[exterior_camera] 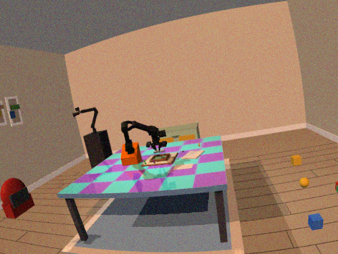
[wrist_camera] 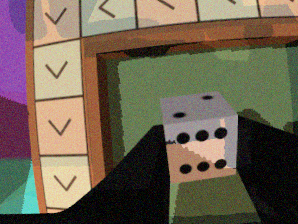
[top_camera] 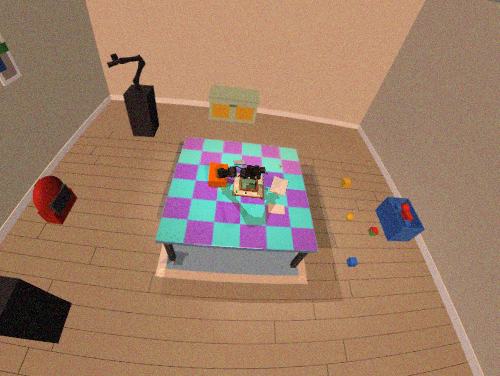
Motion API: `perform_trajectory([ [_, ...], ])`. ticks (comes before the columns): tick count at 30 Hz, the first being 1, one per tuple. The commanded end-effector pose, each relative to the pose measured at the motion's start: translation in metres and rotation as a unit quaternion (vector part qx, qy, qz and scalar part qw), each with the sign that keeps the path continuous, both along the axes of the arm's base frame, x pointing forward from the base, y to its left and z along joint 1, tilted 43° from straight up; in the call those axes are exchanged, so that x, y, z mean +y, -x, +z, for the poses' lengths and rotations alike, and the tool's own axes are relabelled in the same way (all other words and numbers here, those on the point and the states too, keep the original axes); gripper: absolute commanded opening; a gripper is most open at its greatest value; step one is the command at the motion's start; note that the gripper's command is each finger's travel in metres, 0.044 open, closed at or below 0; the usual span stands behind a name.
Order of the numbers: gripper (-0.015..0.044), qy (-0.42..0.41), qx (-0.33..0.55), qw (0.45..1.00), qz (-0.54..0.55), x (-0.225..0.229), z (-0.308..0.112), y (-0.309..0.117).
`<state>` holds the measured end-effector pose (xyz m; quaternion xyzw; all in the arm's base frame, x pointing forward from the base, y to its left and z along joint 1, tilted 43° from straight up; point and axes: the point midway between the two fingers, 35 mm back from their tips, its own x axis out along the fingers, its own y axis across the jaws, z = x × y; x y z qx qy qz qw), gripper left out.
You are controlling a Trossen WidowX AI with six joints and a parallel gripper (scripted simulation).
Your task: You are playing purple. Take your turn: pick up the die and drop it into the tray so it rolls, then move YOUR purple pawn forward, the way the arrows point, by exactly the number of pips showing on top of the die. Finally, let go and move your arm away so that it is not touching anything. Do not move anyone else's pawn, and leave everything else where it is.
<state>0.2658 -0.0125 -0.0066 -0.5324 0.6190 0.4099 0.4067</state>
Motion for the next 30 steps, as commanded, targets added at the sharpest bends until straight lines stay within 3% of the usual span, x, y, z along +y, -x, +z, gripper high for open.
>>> perform_trajectory([
  [1, 0.0000, -0.074, -0.007, 0.997, 0.000, 0.000, -0.001, 0.002],
  [11, 0.0000, -0.211, -0.059, 0.975, 0.018, -0.001, -0.001, 0.001],
  [15, 0.0000, -0.214, -0.060, 0.975, 0.019, -0.001, 0.002, 0.000],
  [20, 0.0000, -0.214, -0.061, 0.975, 0.019, -0.001, 0.046, -0.009],
  [30, 0.0000, -0.214, -0.061, 0.975, 0.019, -0.001, 0.045, -0.007],
])
